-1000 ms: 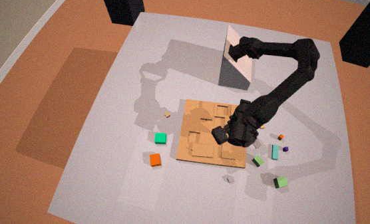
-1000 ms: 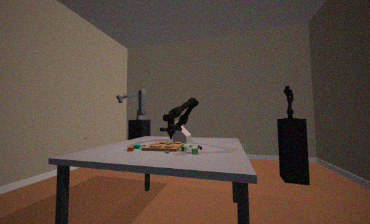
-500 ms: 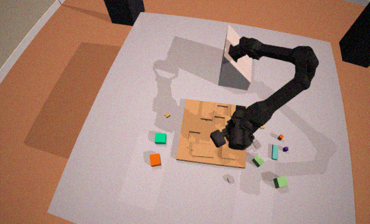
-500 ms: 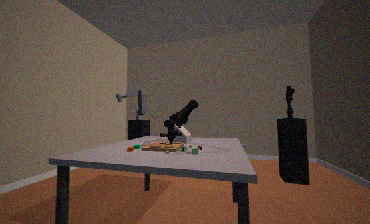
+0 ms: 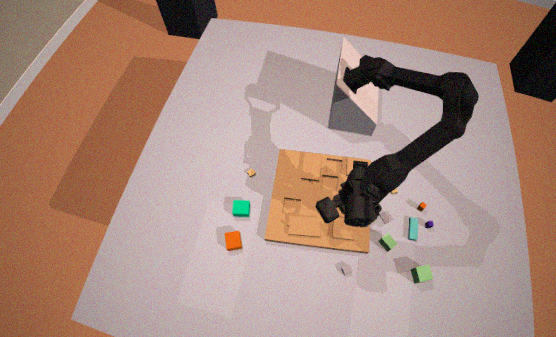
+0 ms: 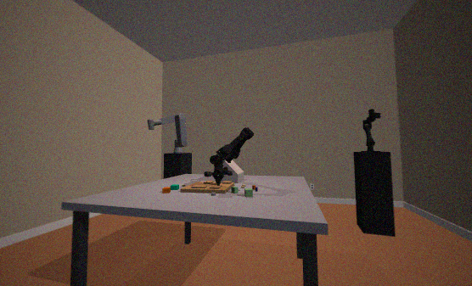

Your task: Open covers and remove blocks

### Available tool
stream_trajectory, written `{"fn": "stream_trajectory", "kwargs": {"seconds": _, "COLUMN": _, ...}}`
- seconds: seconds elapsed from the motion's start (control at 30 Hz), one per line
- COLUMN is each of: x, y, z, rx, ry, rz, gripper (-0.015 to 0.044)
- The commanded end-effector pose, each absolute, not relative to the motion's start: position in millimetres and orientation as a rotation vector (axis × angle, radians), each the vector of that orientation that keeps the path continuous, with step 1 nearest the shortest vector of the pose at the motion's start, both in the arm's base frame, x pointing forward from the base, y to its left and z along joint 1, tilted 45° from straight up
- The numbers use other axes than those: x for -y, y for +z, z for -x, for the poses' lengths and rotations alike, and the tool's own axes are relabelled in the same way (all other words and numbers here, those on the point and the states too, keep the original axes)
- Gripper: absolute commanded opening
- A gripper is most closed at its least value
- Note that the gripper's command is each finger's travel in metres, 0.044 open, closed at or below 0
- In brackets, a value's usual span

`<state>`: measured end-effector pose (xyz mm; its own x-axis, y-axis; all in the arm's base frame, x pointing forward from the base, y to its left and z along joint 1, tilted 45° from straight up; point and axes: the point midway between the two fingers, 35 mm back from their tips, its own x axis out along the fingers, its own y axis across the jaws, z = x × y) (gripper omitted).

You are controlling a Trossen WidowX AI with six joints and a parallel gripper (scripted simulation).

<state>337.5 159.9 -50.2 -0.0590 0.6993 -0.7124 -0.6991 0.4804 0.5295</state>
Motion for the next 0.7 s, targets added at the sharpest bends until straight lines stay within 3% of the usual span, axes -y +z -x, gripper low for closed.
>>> {"fn": "stream_trajectory", "kwargs": {"seconds": 0.0, "x": -160.9, "y": -51.5, "z": -335.2, "rx": -1.168, "ry": 1.143, "rz": -0.009, "gripper": 0.0000}}
{"fn": "stream_trajectory", "kwargs": {"seconds": 0.67, "x": -161.3, "y": -54.7, "z": -331.0, "rx": -1.168, "ry": 1.143, "rz": -0.010, "gripper": 0.0000}}
